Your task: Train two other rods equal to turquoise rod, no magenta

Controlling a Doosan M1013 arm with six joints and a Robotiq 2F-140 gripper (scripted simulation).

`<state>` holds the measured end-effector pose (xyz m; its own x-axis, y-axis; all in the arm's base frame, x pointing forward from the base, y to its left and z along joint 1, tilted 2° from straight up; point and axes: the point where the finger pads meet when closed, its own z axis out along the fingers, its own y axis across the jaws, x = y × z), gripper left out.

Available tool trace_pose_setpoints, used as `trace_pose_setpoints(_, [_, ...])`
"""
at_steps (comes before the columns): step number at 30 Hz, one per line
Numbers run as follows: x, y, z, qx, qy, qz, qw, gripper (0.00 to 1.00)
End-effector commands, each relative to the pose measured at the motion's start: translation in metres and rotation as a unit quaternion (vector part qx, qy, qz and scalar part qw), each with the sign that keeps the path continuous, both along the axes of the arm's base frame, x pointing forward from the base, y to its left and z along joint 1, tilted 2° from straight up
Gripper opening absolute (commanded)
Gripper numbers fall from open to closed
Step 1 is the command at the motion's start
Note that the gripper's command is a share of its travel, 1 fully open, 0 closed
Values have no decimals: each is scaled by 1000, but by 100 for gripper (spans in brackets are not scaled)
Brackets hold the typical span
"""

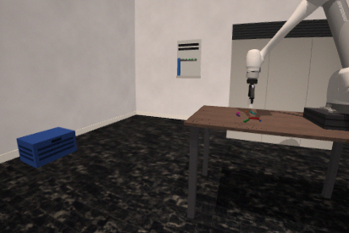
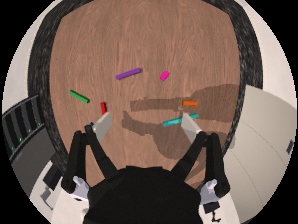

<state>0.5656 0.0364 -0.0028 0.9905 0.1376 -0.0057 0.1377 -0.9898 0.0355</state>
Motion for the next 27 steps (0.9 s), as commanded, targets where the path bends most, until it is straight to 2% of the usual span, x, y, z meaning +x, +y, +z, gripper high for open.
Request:
trace_pose_setpoints(1, [0,0,0,0,0,0,1000,100])
trace_pose_setpoints(8, [1,-1,0,0,0,0,1000,100])
trace_pose_setpoints(9, [3,-8,2,0,0,-1,1000,100])
trace_pose_setpoints(11, [15,-41,10,0,0,-3,1000,100])
trace_pose_setpoints(13, [20,-56,14,0,0,-4,1000,100])
trace_pose_setpoints(15, [20,-56,14,0,0,-4,1000,100])
trace_pose_setpoints(17, [29,-90,23,0,0,-6,1000,100])
trace_pose_setpoints(19, [32,-105,26,0,0,-6,1000,100])
trace_pose_setpoints(21, [33,-106,27,0,0,-7,1000,100])
trace_pose_setpoints(22, [33,-106,27,0,0,-7,1000,35])
trace_pose_setpoints(27, [33,-106,27,0,0,-7,1000,35])
